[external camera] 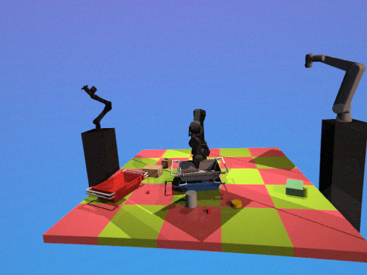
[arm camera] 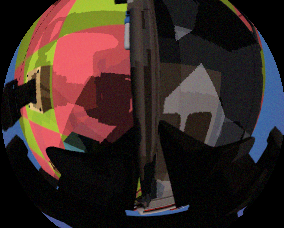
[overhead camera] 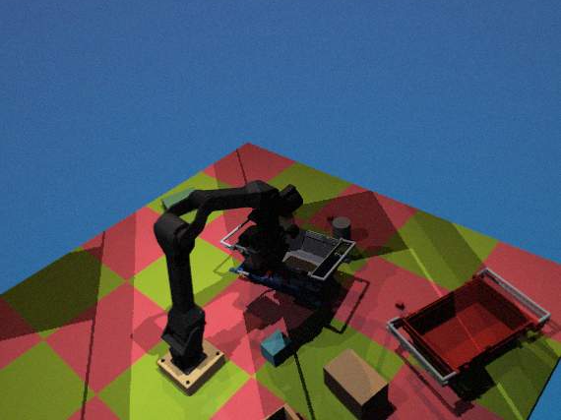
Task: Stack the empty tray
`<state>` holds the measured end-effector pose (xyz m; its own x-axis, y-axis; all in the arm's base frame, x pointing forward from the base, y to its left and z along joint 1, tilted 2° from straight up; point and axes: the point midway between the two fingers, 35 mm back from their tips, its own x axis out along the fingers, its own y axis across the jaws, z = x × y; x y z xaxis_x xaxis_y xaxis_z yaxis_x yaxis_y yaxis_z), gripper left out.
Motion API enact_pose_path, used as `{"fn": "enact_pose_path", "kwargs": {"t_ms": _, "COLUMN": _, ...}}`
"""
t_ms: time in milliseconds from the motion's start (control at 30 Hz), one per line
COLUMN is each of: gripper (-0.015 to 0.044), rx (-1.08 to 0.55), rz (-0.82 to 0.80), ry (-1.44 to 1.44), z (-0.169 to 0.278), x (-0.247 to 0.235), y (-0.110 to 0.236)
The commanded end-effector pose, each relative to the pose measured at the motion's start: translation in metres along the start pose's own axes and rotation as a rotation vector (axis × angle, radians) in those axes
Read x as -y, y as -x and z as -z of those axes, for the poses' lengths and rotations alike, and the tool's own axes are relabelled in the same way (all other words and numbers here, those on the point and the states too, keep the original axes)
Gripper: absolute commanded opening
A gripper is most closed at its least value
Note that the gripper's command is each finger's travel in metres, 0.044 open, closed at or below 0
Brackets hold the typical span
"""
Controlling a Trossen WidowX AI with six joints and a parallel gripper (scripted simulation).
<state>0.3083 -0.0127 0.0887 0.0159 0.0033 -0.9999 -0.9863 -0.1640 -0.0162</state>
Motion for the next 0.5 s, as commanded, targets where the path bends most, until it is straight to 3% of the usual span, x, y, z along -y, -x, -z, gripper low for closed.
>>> {"fn": "enact_pose_path", "kwargs": {"t_ms": 0, "gripper": 0.0, "rx": -0.003, "rz": -0.014, "ry": 0.003, "z": 0.0004, "x": -0.003, "y": -0.0048}}
{"fn": "enact_pose_path", "kwargs": {"t_ms": 467, "gripper": 0.0, "rx": -0.003, "rz": -0.014, "ry": 0.003, "z": 0.0004, "x": -0.0049, "y": -0.0124}}
